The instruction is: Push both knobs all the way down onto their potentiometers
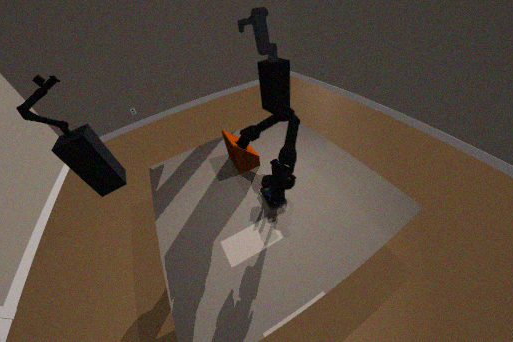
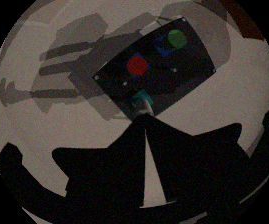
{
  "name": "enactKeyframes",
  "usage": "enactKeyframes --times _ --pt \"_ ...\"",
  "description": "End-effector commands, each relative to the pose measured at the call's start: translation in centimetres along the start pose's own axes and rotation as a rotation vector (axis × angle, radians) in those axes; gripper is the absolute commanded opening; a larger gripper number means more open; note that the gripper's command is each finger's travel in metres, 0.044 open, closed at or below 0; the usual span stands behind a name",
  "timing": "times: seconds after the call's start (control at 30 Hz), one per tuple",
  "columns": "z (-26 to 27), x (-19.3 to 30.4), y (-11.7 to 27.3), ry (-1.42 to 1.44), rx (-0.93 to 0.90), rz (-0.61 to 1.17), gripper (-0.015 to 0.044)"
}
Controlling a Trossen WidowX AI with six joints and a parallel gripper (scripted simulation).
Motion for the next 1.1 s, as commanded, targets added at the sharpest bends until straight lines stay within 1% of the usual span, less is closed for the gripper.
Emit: enactKeyframes --times 0.0,1.07 --pt "-0.10 0.35 -2.15 0.034 0.023 -0.011 0.0000" --pt "-0.11 0.34 -2.43 0.034 0.023 -0.011 0.0000"
Point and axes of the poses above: the point midway between the two fingers, 35 mm back from their tips, its own y axis back along the fingers, its own z axis across the jaws, x = y × z, the point moved 3 cm from there along y, back along the fingers, and after that the axes turned 7 degrees about y, right-handed, at the moved point
